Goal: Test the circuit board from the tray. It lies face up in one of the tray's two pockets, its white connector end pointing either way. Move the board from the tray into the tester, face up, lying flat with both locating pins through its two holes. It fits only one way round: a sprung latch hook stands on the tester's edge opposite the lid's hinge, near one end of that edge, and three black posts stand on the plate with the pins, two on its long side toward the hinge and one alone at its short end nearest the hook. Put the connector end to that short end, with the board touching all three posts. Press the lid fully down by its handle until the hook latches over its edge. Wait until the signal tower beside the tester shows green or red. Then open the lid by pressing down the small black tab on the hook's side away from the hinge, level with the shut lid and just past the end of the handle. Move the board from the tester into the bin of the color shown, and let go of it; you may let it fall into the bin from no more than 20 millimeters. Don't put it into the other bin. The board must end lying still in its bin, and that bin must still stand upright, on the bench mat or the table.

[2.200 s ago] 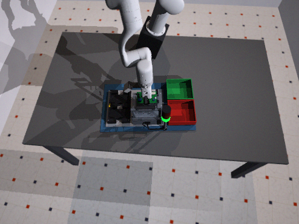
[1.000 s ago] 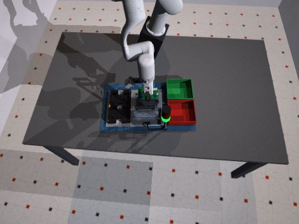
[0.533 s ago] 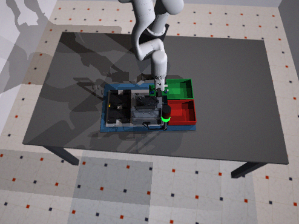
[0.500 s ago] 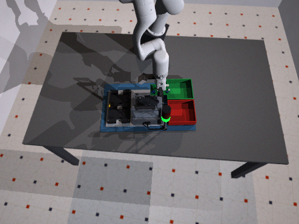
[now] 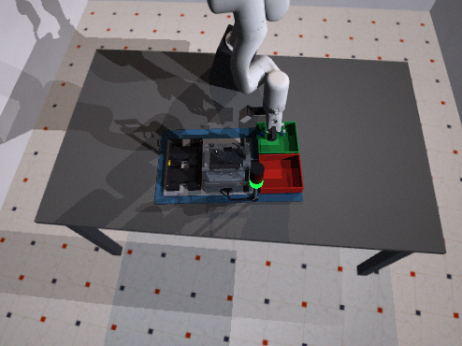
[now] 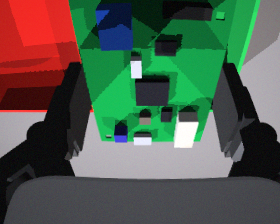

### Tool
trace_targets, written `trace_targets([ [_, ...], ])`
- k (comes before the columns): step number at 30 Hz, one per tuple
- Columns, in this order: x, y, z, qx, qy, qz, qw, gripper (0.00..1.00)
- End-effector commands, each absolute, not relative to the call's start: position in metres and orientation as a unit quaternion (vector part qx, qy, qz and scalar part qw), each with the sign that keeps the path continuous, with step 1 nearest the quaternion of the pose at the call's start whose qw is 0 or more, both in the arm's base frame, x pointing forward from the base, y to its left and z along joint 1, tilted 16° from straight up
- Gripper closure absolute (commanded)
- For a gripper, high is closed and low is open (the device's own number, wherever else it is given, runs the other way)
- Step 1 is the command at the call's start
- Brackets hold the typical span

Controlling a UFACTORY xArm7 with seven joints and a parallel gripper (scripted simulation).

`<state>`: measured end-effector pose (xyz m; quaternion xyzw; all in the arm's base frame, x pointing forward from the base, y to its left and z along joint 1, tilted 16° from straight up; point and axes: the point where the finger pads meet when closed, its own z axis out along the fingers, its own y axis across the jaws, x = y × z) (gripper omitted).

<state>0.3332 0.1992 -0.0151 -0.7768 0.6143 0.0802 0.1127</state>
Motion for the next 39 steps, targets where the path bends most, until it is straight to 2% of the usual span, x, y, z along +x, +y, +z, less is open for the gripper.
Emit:
trace_targets([
  [1, 0.322, 0.216, -0.017, -0.776, 0.615, 0.074, 0.114, 0.21],
  [39, 0.31, 0.233, -0.026, -0.776, 0.615, 0.074, 0.114, 0.21],
])
